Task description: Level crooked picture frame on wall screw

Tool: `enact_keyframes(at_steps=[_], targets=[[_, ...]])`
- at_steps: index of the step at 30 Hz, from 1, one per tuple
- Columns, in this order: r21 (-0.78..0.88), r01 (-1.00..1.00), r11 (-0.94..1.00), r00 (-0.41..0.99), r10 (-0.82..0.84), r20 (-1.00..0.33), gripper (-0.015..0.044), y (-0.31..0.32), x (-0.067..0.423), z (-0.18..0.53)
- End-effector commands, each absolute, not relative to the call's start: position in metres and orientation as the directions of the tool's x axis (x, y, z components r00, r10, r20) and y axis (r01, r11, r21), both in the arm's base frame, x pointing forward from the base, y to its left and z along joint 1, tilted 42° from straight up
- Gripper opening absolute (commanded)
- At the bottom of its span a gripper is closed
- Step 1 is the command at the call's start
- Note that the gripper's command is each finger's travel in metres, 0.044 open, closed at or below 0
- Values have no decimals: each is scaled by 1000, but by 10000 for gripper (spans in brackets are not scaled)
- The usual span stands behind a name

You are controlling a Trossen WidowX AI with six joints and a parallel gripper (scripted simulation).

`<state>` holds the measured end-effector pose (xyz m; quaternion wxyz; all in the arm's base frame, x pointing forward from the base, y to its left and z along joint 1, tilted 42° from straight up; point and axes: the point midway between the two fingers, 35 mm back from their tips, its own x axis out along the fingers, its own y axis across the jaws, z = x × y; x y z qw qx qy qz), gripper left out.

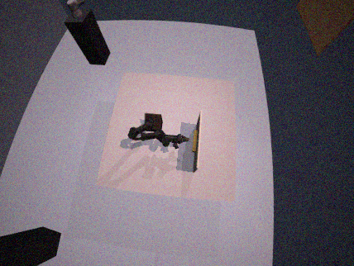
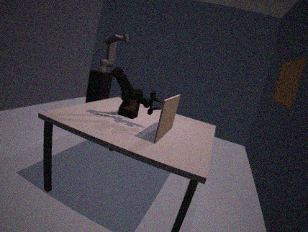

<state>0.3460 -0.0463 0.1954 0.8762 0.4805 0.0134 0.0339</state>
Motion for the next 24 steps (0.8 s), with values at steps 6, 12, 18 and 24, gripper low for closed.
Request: enact_keyframes(at_steps=[6,12,18,24], targets=[[840,-48,540,998,66,14,260,-47,350,196],[840,-48,540,998,66,14,260,-47,351,197],[840,-48,540,998,66,15,260,-47,358,197],[840,-48,540,998,66,15,260,-46,368,198]])
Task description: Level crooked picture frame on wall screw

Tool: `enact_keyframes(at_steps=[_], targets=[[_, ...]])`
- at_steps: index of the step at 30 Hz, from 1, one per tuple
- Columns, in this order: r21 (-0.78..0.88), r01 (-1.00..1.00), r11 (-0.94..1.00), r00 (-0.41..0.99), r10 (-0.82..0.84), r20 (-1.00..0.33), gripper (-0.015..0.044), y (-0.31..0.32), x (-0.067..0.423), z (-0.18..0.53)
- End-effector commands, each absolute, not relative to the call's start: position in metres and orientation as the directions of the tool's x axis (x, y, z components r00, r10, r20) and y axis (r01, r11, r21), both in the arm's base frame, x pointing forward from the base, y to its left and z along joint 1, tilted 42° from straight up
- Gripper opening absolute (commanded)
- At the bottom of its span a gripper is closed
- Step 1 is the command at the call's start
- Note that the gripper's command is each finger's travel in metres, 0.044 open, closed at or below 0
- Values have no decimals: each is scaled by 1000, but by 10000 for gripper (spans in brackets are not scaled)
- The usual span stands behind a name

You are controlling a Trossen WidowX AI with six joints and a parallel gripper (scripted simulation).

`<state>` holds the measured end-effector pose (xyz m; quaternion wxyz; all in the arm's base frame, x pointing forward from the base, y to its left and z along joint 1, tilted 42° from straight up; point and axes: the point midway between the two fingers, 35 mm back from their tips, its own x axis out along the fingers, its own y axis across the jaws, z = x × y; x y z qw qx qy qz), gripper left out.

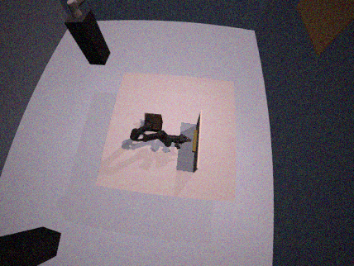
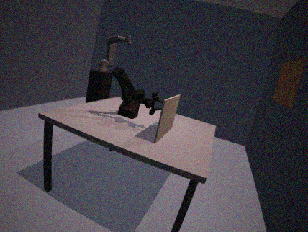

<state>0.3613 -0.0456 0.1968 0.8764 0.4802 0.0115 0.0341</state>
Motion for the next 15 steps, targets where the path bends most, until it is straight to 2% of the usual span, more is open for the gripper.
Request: enact_keyframes(at_steps=[1,15], targets=[[840,-48,540,998,66,15,260,-46,369,198],[840,-49,540,998,66,16,260,-44,390,198]])
